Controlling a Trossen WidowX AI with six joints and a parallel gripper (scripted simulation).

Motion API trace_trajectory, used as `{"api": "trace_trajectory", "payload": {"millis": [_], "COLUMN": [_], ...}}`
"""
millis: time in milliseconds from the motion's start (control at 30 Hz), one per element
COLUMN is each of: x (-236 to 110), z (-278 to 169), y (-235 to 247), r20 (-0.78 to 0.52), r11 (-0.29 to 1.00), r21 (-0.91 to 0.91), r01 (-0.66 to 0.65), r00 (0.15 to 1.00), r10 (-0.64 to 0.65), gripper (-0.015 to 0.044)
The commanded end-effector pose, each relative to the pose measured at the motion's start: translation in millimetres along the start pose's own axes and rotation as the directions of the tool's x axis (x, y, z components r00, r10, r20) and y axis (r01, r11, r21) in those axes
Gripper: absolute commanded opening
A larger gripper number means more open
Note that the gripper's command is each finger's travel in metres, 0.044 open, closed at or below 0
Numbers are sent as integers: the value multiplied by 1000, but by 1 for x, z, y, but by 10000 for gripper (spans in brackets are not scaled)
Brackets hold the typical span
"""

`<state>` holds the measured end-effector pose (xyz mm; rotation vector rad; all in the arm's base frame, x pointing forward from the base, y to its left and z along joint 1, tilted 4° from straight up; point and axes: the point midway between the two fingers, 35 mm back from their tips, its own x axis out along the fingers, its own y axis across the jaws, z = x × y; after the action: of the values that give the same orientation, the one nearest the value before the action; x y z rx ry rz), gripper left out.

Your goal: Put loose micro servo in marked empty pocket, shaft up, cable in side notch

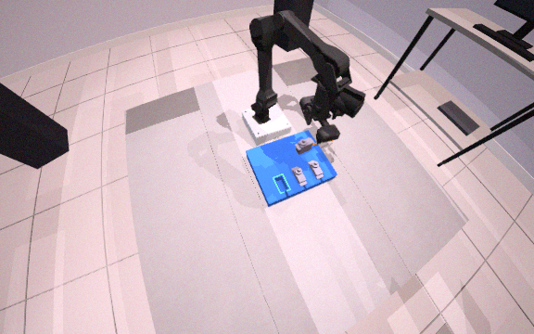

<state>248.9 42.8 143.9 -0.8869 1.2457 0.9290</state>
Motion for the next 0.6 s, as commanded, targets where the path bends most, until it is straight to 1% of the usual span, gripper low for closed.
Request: {"api": "trace_trajectory", "payload": {"millis": [0, 100, 300, 567], "x": [15, 19, 20, 45], "z": [1, 2, 1, 0], "y": [6, 7, 7, 9], "r20": [-32, -40, -40, -40], "r11": [988, 980, 980, 980], "r21": [-142, -189, -189, -189], "r01": [-52, -68, -68, -68], "r00": [998, 997, 997, 997], "r10": [48, 61, 61, 61], "gripper": [440, 440, 440, 440]}}
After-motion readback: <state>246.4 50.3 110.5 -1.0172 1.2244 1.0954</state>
